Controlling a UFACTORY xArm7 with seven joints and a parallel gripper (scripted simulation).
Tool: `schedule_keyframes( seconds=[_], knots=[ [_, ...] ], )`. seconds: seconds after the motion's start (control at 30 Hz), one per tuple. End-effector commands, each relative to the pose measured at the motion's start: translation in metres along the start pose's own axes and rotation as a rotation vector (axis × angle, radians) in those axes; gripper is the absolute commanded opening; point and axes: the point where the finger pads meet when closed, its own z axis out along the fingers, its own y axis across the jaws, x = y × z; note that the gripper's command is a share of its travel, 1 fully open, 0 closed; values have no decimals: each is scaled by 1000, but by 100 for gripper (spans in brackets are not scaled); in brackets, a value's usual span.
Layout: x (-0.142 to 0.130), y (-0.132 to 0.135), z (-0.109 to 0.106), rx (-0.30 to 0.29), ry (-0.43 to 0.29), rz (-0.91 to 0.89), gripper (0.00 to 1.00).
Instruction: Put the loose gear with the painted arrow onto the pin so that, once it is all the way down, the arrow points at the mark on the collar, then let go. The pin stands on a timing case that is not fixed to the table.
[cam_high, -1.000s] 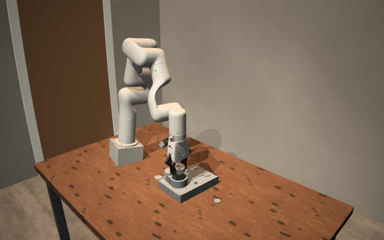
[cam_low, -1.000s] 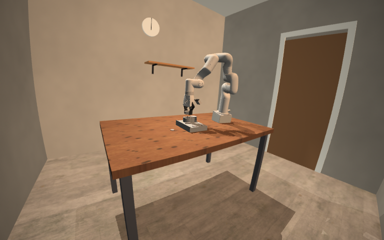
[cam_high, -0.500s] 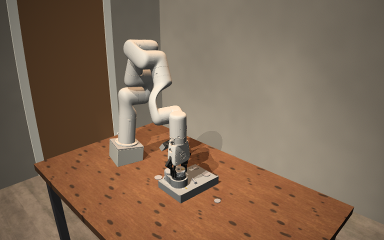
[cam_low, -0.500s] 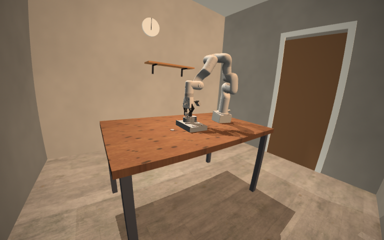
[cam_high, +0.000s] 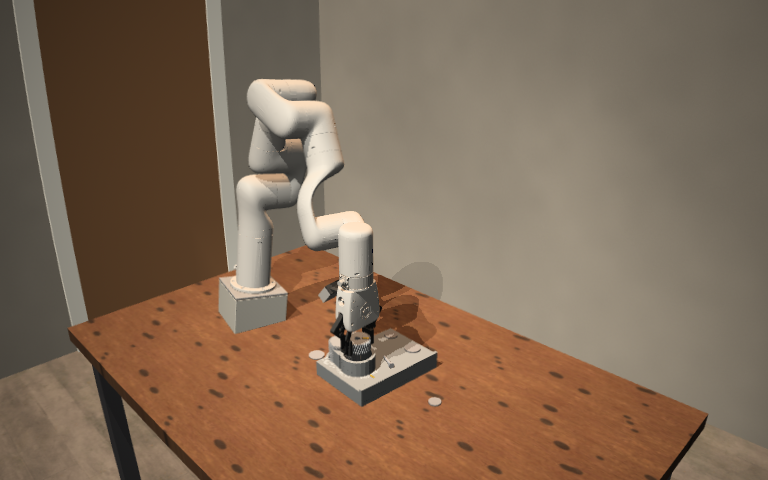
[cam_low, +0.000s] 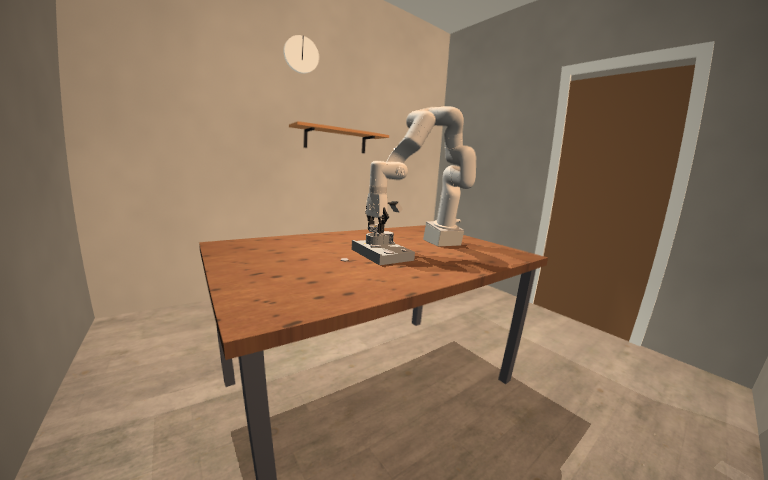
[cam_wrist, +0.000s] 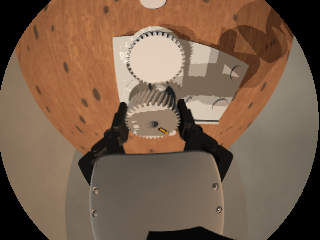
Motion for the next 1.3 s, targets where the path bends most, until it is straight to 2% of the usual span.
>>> schedule_keyframes(
  seconds=[0.0,1.27],
  knots=[
    [-2,0,-2,1,-5,0,0],
    [-2,0,4,1,-5,0,0]
  ],
)
